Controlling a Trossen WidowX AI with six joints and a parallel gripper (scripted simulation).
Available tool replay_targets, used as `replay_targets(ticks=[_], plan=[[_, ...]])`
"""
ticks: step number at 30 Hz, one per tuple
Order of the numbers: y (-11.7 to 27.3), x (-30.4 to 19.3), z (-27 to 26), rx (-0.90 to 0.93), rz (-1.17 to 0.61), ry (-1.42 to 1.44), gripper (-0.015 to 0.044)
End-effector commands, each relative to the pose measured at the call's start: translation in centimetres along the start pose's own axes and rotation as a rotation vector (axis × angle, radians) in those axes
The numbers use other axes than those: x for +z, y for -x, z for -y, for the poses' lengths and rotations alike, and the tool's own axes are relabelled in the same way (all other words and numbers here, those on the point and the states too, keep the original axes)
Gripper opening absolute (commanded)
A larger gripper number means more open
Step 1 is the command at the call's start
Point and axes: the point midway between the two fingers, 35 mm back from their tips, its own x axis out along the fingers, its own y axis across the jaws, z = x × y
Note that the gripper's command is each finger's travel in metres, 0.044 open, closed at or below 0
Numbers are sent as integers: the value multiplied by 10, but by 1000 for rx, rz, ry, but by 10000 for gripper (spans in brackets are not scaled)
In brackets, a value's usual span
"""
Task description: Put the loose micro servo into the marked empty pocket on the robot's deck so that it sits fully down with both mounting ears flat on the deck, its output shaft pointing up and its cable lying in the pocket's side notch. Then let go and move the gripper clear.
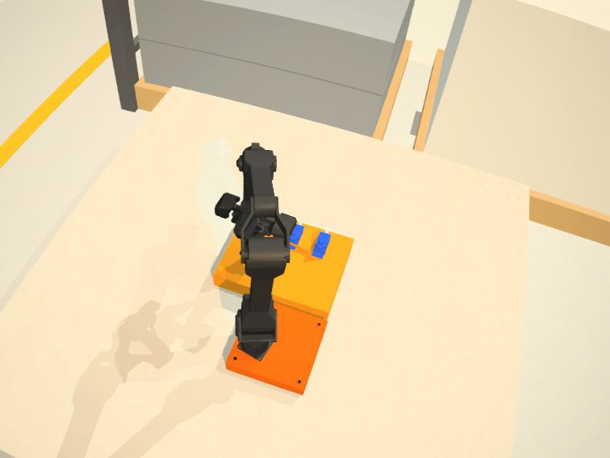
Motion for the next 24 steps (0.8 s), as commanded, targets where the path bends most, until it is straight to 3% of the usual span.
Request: replay_targets(ticks=[1,24], plan=[[1,0,-1,2,-4,70,0],[2,-71,4,2,-9,70,0]])
